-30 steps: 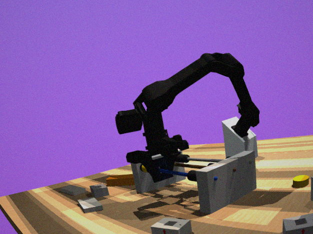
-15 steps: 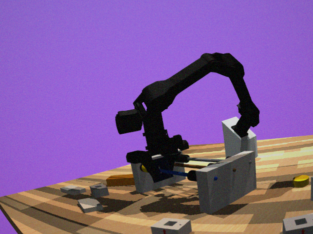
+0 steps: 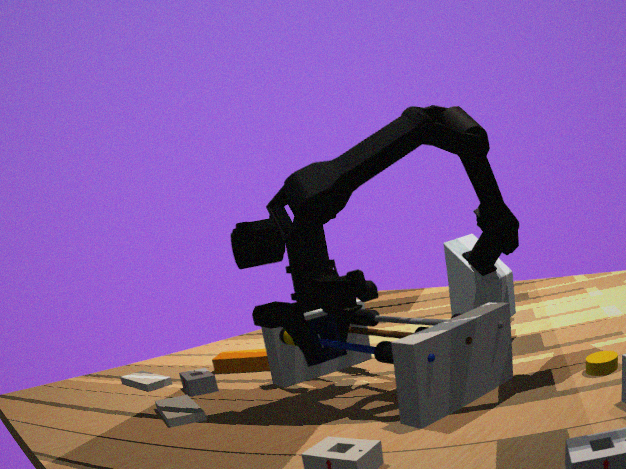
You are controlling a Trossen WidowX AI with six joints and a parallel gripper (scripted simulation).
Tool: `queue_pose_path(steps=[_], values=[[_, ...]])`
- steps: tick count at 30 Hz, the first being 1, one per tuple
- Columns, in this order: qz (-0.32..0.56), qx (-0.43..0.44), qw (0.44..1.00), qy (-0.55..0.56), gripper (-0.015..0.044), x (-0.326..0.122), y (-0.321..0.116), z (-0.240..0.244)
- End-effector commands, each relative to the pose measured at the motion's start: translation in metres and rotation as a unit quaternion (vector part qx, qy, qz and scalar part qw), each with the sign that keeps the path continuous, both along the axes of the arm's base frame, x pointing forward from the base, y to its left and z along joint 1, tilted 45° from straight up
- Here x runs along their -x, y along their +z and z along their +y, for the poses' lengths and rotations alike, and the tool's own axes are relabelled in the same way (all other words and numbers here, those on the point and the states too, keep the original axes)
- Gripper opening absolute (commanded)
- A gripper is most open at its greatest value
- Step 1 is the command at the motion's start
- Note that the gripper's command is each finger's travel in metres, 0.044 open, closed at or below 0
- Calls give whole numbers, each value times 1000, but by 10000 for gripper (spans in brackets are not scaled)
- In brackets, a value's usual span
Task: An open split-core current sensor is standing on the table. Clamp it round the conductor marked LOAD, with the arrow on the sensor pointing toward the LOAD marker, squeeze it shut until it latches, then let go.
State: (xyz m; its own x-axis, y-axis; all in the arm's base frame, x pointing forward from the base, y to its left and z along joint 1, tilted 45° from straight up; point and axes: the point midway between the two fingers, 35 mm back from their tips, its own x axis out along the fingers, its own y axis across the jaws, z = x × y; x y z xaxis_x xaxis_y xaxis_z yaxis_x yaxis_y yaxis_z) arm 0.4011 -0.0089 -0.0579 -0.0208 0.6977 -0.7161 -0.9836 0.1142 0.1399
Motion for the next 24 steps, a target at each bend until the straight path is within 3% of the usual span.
queue_pose_path(steps=[1,10,14,24], values=[[0,0,1000,-1,210,0,0,-1],[-3,1,1000,-4,440,0,0,-2],[-1,0,1000,0,343,0,0,0],[-1,0,1000,0,276,0,0,0]])
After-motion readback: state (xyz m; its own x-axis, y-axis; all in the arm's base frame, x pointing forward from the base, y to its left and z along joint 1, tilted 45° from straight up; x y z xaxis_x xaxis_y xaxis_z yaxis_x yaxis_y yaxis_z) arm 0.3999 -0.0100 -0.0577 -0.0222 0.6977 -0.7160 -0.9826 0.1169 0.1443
